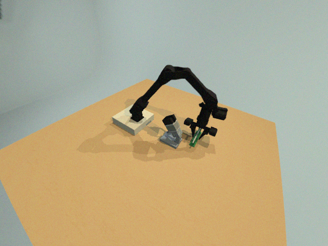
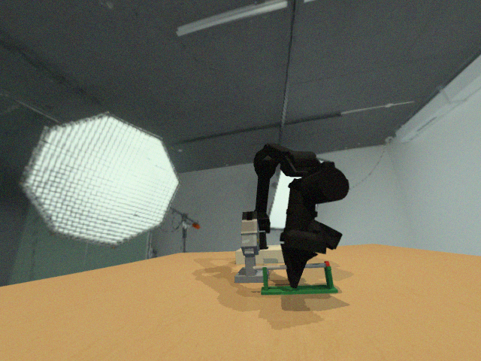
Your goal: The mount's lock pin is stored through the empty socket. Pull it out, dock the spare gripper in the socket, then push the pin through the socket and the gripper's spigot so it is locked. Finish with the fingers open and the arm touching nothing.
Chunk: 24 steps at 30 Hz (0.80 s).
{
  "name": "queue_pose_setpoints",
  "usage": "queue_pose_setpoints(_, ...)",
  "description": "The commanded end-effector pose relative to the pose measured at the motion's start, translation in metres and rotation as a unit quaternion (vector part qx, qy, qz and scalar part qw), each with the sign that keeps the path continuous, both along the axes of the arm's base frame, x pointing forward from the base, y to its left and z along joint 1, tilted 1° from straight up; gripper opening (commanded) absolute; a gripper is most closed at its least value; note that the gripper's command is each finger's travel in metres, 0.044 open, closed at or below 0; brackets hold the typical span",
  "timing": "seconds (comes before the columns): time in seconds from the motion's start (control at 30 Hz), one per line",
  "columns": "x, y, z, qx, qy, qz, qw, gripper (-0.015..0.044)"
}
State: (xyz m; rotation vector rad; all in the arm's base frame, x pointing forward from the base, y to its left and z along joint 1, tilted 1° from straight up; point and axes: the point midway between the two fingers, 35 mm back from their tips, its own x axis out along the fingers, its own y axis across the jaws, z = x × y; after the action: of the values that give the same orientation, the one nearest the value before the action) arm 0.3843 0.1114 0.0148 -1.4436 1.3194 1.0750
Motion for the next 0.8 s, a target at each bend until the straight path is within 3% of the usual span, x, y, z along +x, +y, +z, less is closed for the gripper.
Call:
queue_pose_setpoints(0.0, -0.001, -0.001, -0.002, -0.003, 0.002, 0.002, 1.0, 0.0127)
queue_pose_setpoints(0.17, -0.001, -0.001, -0.002, -0.003, 0.002, 0.002, 1.0, 0.0)
queue_pose_setpoints(0.77, 0.0, -0.001, 0.023, -0.003, 0.002, 0.002, 1.0, 0.0)
